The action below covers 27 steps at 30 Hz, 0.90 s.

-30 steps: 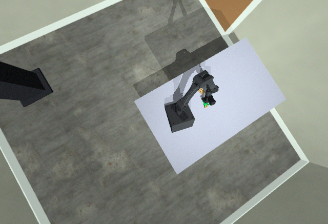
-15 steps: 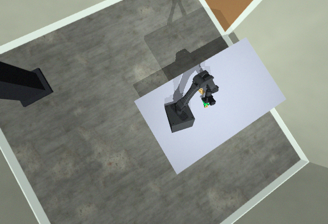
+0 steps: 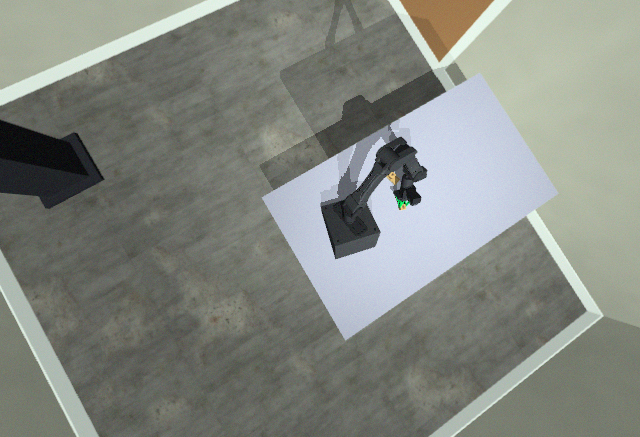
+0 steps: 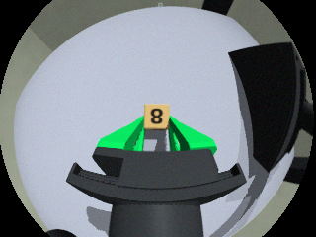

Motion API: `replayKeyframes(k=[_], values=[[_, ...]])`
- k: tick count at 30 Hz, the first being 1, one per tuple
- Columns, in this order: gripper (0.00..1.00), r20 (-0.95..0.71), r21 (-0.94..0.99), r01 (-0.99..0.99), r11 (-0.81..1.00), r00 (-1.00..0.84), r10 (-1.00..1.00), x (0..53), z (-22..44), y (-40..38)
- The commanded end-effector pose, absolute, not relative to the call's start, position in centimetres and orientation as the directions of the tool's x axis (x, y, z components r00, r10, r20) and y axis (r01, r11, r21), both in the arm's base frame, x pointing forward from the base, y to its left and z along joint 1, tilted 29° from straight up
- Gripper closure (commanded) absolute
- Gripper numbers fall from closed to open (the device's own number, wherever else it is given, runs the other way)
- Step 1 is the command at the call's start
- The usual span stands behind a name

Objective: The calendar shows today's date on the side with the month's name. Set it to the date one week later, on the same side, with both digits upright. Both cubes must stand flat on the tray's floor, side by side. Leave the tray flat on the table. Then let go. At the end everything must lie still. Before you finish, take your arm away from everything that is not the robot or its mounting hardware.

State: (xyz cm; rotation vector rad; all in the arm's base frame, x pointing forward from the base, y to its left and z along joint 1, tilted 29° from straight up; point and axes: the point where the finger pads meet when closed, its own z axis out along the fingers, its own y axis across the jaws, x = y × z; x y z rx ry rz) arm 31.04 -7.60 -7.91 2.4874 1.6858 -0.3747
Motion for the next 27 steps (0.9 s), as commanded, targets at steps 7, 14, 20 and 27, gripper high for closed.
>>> replayKeyframes(k=[7, 14, 20, 27], values=[[0.74, -0.27, -0.011, 0.922, -0.388, 0.371, 0.889, 31.3, -3.9, -10.0], [0.74, -0.271, -0.011, 0.922, -0.388, 0.371, 0.888, 30.8, -1.6, -11.2], [0.74, -0.273, -0.023, 0.921, -0.388, 0.367, 0.889, 30.3, -1.3, -11.4], [0.74, -0.274, -0.026, 0.921, -0.388, 0.366, 0.889, 30.3, -1.4, -11.4]])
